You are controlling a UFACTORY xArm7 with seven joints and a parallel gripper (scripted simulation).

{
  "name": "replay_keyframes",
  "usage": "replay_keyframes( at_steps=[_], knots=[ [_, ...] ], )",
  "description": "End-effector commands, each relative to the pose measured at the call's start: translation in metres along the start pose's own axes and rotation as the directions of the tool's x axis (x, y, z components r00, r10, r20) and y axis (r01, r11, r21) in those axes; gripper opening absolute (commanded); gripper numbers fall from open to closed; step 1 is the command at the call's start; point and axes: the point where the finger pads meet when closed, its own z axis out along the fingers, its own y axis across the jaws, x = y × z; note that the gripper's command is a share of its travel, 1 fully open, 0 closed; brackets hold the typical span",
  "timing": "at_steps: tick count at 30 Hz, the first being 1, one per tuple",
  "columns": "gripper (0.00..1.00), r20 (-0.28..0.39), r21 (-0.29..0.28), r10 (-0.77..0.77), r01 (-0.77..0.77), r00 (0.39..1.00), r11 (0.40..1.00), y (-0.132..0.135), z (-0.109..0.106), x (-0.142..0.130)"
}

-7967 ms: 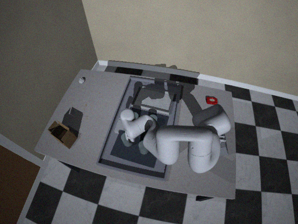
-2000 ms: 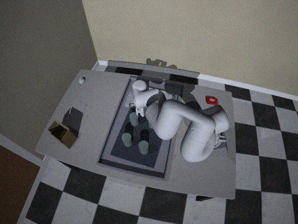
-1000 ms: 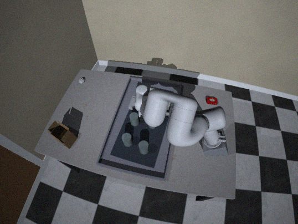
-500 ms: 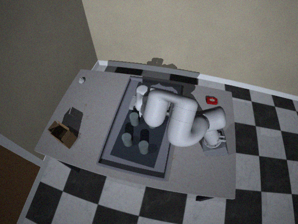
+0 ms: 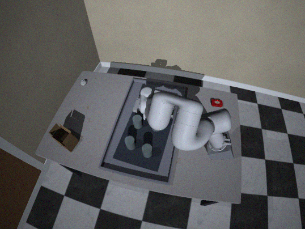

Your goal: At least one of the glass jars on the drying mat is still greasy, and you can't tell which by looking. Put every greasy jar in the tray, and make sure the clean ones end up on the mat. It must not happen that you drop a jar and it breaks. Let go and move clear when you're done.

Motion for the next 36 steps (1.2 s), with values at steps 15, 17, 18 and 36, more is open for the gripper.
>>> replay_keyframes(
  at_steps=[15,17,18,36],
  knots=[
    [0.00,-0.003,-0.002,0.001,-0.001,1.000,1.000,0.0008,-0.0011,-0.0051],
    [0.00,-0.003,-0.002,0.001,-0.001,1.000,1.000,0.0008,-0.0014,-0.0054],
    [0.00,-0.003,-0.002,0.001,-0.001,1.000,1.000,0.0008,-0.0014,-0.0054],
    [0.00,-0.003,-0.002,0.001,-0.001,1.000,1.000,0.0007,-0.0030,-0.0074]
  ],
)
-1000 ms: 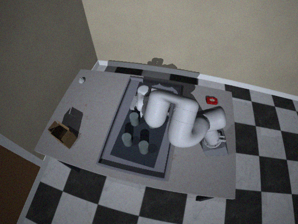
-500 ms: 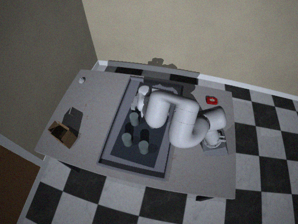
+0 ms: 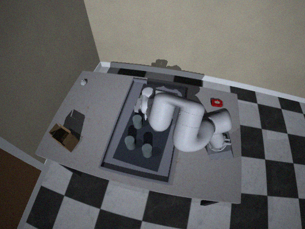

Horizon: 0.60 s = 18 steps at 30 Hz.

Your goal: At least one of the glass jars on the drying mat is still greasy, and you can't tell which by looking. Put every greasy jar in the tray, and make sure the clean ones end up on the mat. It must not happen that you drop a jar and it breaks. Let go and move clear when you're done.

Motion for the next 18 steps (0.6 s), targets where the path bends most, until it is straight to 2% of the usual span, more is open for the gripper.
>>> replay_keyframes(
  at_steps=[1,18],
  knots=[
    [0.00,-0.003,-0.001,0.001,-0.001,1.000,1.000,0.0007,-0.0013,0.0008],
    [0.00,-0.003,-0.001,0.001,-0.001,1.000,1.000,0.0007,-0.0029,-0.0012]
  ],
)
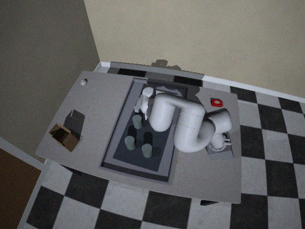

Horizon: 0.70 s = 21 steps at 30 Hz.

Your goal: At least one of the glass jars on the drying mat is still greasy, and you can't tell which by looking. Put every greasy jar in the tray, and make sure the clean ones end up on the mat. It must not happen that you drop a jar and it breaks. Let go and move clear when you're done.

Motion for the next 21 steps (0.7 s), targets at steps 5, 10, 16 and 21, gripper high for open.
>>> replay_keyframes(
  at_steps=[5,10,16,21],
  knots=[
    [0.00,-0.003,-0.001,0.000,0.000,1.000,1.000,0.0007,-0.0018,0.0002],
    [0.00,-0.003,-0.001,0.000,0.000,1.000,1.000,0.0007,-0.0023,-0.0005],
    [0.00,-0.003,-0.001,0.000,0.000,1.000,1.000,0.0007,-0.0027,-0.0010],
    [0.00,-0.003,-0.001,0.000,0.000,1.000,1.000,0.0007,-0.0032,-0.0017]
  ],
)
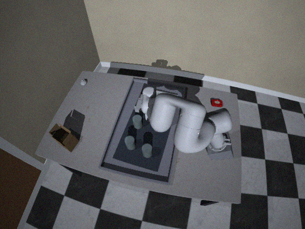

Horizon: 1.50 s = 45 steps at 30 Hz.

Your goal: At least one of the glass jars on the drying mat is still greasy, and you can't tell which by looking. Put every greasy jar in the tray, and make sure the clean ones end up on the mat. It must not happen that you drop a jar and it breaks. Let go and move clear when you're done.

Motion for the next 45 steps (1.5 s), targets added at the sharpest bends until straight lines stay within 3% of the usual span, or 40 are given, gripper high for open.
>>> replay_keyframes(
  at_steps=[1,17,27,45],
  knots=[
    [0.00,-0.003,-0.001,0.000,0.000,1.000,1.000,0.001,-0.001,0.001],
    [0.00,-0.003,-0.001,0.000,0.000,1.000,1.000,0.001,-0.003,-0.001],
    [0.00,-0.003,-0.001,0.000,0.000,1.000,1.000,0.001,0.004,0.023],
    [0.00,-0.003,-0.001,0.000,0.000,1.000,1.000,0.001,0.004,0.023]
  ],
)
